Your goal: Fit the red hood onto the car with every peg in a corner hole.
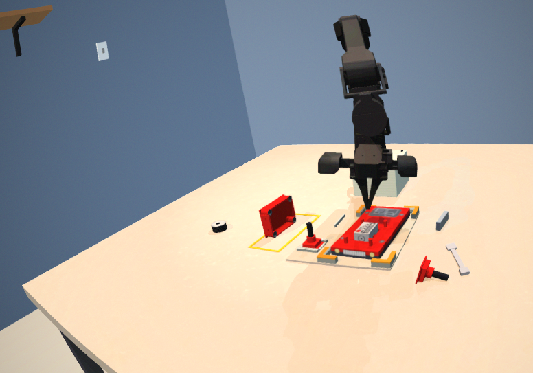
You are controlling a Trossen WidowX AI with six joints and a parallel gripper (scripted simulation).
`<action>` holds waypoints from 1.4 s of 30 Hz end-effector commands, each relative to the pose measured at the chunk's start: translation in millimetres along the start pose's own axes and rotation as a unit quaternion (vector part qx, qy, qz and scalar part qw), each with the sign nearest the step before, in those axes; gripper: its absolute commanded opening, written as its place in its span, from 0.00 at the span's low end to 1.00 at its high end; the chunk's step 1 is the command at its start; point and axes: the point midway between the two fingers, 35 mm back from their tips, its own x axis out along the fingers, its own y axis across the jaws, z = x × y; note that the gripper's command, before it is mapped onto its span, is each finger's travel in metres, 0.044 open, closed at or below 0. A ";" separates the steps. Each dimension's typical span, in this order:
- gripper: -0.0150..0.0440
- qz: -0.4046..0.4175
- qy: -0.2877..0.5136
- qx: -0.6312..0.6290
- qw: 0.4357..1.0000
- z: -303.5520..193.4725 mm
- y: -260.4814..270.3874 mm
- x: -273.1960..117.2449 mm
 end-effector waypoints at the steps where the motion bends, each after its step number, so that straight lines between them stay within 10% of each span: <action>1: 0.25 0.007 0.012 0.030 0.999 -5.4 -51.4 5.6; 25: 0.25 0.047 0.042 0.176 0.982 -138.8 -274.7 24.1; 42: 0.25 0.048 0.041 0.179 0.982 -147.3 -274.0 68.8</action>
